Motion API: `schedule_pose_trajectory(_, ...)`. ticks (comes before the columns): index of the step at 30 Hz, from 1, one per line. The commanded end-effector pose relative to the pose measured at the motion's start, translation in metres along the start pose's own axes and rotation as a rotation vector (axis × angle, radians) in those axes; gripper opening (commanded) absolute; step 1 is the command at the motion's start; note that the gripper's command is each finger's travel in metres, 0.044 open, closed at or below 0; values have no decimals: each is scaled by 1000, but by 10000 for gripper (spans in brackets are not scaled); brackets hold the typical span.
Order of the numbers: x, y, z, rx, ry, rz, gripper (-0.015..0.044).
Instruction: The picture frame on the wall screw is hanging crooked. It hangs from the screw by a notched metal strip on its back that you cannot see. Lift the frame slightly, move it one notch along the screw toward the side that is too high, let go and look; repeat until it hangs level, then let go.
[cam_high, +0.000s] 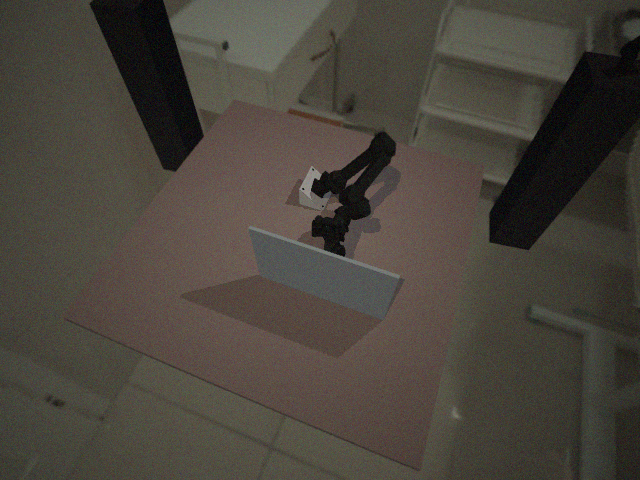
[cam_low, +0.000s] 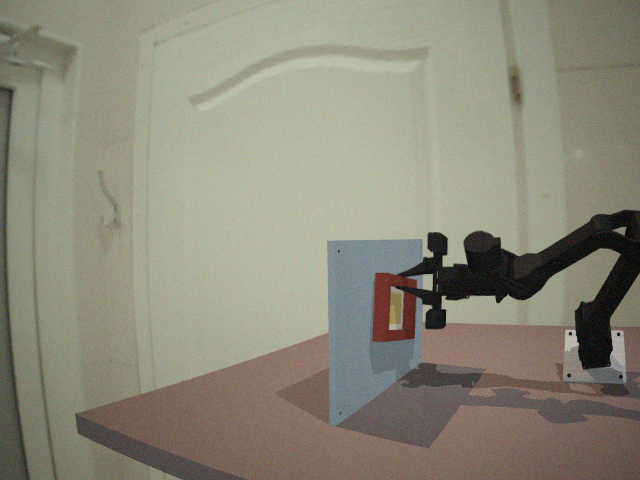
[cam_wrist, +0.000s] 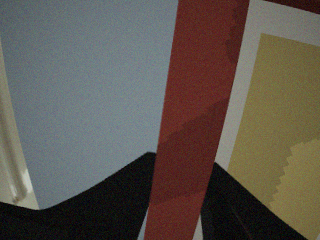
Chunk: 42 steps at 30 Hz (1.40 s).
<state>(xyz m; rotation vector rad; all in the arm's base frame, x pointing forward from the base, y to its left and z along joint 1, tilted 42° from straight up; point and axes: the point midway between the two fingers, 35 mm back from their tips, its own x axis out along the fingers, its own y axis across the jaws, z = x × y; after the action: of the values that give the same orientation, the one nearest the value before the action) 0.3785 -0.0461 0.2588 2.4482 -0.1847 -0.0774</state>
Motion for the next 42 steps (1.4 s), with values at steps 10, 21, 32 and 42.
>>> schedule_pose_trajectory(10,0,5,-2,-1,3,18,0)
schedule_pose_trajectory(21,0,5,-3,-1,3,18,0)
schedule_pose_trajectory(32,0,5,-4,-1,3,18,0)
schedule_pose_trajectory(42,0,5,-7,-1,3,18,0)
